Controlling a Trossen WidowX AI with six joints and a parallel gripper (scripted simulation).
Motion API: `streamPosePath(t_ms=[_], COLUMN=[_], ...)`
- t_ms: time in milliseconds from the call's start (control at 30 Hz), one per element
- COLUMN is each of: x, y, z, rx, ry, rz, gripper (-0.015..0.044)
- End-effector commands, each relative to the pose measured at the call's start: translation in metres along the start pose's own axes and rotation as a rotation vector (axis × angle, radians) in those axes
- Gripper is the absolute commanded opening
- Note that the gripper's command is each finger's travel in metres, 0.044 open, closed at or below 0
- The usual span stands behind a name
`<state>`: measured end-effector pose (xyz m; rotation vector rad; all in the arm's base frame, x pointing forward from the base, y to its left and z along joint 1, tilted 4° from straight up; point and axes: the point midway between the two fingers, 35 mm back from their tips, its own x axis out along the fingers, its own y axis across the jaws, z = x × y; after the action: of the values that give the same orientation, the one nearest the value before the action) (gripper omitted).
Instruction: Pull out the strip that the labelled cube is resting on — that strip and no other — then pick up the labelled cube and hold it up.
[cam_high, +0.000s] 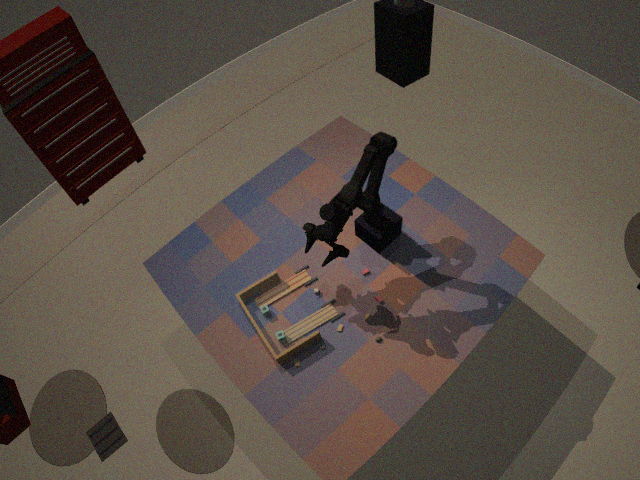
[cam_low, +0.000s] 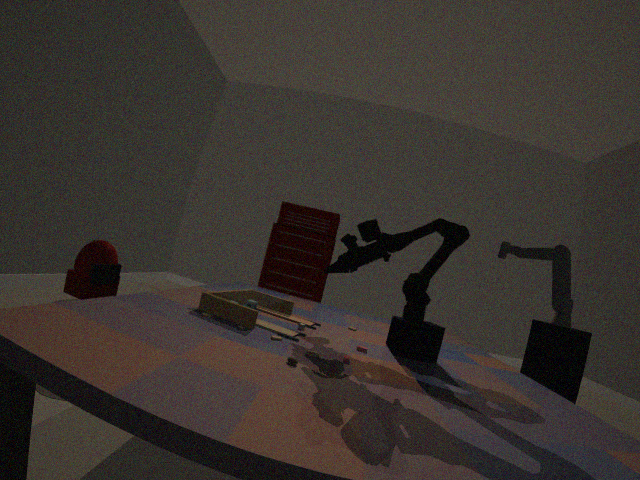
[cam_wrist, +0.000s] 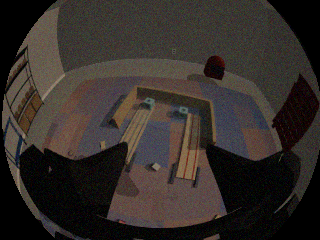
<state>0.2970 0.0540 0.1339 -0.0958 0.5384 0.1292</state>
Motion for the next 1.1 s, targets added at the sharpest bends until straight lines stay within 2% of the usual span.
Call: streamPosePath(t_ms=[0, 33, 133, 533, 867, 1067], x=[0.0, 0.0, 0.009, 0.08, 0.132, 0.134], y=[0.0, 0.0, 0.006, 0.058, 0.11, 0.113], z=[-0.002, -0.002, 0.002, 0.009, -0.033, -0.037], rx=[-0.004, -0.004, 0.018, 0.168, 0.243, 0.248], ry=[0.003, 0.003, 0.061, 0.528, 0.915, 0.94], rz=[0.004, 0.004, 0.017, 0.026, -0.1, -0.115], gripper=[0.04, 0.04, 0.0321, 0.0006, 0.0, 0.0])
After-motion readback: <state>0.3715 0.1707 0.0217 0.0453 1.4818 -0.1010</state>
